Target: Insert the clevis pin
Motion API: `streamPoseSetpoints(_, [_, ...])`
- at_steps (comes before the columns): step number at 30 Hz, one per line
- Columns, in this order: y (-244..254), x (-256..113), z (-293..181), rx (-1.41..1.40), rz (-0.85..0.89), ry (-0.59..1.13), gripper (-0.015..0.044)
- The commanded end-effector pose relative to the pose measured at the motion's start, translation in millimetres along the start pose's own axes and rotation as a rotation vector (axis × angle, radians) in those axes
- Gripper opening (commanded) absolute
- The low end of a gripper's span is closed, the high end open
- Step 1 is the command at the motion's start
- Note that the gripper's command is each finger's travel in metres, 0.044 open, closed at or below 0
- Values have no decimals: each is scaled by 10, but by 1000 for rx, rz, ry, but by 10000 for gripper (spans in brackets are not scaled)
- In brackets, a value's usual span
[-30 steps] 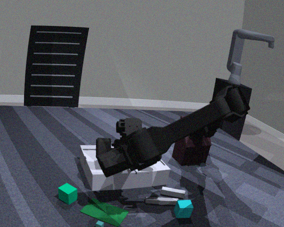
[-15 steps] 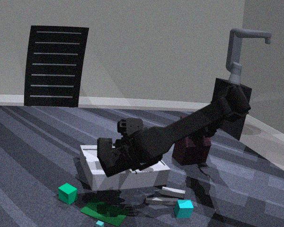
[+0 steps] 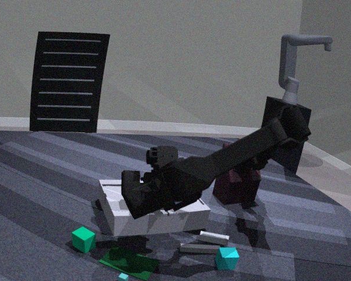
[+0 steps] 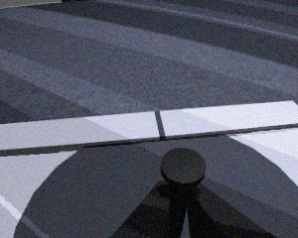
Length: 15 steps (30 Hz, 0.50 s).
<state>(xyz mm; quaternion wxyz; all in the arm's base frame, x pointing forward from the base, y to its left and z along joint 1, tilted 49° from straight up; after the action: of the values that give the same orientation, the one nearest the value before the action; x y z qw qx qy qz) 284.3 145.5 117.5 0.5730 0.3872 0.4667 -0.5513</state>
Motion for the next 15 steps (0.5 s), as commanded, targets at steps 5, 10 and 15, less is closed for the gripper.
streamPoseSetpoints(5, [-28,20,5,2,-4,0,0])
streamPoseSetpoints(10, [-38,26,7,2,-4,0,0])
streamPoseSetpoints(15, [-46,31,10,2,-4,0,0])
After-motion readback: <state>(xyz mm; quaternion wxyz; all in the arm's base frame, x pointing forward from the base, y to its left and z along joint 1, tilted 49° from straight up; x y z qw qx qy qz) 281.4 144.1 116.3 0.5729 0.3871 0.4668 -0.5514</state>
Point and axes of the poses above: the point midway between the two fingers, 35 mm back from their tips, its own x axis out along the fingers, its own y axis across the jaws, z = x × y, the point moved 7 cm from there along -x, back along the fingers, and after that the axes turned 1 degree about x, right-handed, at the moved point
